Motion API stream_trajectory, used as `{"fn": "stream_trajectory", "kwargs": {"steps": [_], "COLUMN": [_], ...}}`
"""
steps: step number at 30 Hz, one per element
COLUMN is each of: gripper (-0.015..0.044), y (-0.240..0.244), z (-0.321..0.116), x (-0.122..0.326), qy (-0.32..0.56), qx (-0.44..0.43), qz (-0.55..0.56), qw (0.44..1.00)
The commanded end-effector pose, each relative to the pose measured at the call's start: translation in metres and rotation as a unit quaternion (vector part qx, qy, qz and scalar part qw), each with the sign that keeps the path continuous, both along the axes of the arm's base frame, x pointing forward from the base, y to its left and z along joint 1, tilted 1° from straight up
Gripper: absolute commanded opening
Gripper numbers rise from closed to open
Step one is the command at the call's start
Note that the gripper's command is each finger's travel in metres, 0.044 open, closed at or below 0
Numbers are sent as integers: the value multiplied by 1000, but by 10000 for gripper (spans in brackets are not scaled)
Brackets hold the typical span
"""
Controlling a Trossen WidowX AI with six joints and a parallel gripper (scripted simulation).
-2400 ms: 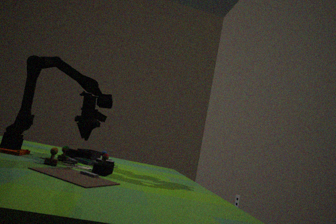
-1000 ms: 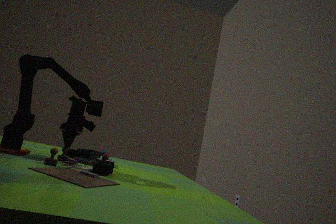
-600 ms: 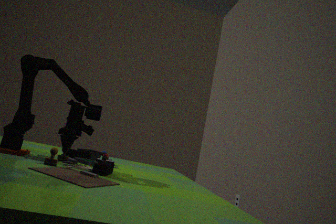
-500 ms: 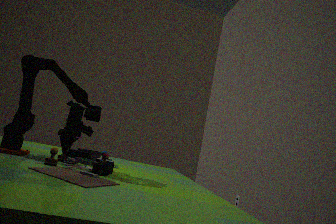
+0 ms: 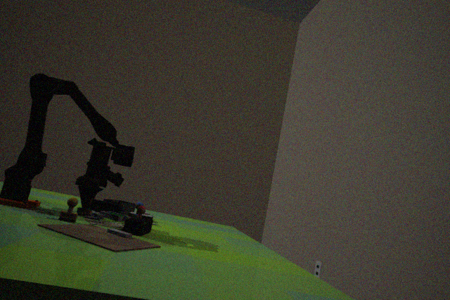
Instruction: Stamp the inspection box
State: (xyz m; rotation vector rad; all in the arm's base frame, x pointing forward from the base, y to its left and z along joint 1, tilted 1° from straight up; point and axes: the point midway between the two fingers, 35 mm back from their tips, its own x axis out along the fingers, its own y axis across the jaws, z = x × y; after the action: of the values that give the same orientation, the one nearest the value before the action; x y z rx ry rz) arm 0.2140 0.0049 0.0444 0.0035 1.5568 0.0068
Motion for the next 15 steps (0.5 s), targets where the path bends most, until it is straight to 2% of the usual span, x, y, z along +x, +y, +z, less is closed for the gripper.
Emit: {"fn": "stream_trajectory", "kwargs": {"steps": [1,9,11,15], "gripper": [110,57,5,0], "y": [0,0,0,0], "z": [0,0,1,2], "x": [0,0,0,1], "qy": [-1,-1,-1,-1], "qx": [0,0,0,0], "qz": [0,0,0,0], "qw": [1000,1000,1000,1000]}}
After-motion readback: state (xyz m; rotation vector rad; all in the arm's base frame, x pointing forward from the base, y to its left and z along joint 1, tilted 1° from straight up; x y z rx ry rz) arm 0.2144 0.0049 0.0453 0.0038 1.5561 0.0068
